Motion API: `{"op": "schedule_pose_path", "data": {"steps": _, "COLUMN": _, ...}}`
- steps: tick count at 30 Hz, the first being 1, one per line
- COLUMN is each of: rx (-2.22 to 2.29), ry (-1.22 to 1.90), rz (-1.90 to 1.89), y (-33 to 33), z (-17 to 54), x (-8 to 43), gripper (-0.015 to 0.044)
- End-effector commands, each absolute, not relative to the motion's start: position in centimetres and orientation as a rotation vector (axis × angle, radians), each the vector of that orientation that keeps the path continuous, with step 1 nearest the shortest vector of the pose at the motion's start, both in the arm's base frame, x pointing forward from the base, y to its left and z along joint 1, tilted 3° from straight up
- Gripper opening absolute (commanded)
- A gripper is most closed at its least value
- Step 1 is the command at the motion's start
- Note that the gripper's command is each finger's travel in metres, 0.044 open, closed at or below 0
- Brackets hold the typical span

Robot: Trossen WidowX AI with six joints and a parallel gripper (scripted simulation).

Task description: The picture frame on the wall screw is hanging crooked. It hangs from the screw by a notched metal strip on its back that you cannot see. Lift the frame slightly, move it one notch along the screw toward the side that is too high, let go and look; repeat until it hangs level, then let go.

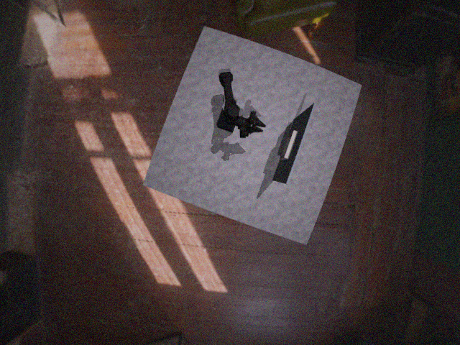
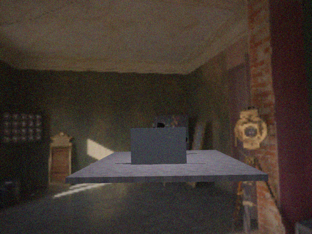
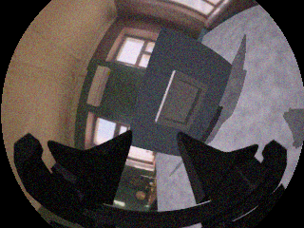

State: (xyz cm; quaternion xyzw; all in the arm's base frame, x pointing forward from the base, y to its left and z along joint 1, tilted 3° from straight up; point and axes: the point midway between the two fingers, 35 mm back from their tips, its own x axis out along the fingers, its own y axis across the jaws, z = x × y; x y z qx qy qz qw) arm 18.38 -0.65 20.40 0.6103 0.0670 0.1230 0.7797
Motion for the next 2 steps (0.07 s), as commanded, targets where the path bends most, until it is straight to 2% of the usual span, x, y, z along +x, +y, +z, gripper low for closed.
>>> {"op": "schedule_pose_path", "data": {"steps": 1, "rx": 1.31, "ry": 0.146, "rz": 0.271, "y": -0.5, "z": 20.45, "x": 18.29, "gripper": 0.026}}
{"op": "schedule_pose_path", "data": {"steps": 2, "rx": 1.31, "ry": 0.146, "rz": 0.271, "y": -0.5, "z": 20.45, "x": 18.29, "gripper": 0.026}}
